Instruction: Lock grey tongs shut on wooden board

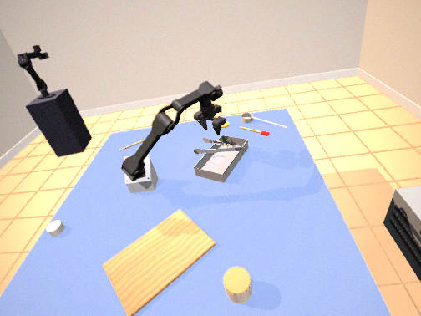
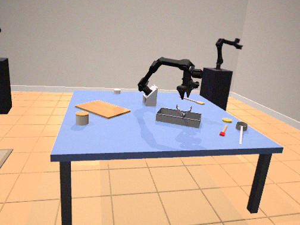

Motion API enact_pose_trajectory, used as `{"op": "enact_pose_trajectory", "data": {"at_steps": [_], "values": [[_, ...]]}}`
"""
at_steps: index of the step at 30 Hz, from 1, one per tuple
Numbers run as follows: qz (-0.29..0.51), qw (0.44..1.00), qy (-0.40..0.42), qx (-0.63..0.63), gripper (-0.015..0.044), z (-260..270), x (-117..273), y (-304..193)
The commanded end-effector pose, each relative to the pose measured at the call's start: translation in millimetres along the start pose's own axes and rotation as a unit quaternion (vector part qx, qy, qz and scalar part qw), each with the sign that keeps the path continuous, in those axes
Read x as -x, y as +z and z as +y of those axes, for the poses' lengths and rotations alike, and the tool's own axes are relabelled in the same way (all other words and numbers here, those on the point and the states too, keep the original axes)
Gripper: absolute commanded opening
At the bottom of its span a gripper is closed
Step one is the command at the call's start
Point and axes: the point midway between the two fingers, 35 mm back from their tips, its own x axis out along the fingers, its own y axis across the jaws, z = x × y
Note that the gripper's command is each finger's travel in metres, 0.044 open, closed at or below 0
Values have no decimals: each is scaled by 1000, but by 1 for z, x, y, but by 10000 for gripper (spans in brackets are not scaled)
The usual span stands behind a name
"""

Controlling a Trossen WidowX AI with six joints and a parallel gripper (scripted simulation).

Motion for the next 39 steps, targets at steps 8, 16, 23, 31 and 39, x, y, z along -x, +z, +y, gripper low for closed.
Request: {"op": "enact_pose_trajectory", "data": {"at_steps": [8,16,23,31,39], "values": [[15,843,-10,-538,440,-15,-32,8],[15,843,-10,-538,440,-15,-32,8],[15,843,-10,-538,440,-14,-32,8],[15,843,-10,-538,440,-14,-39,9],[15,843,-10,-538,440,-15,-52,10]]}}
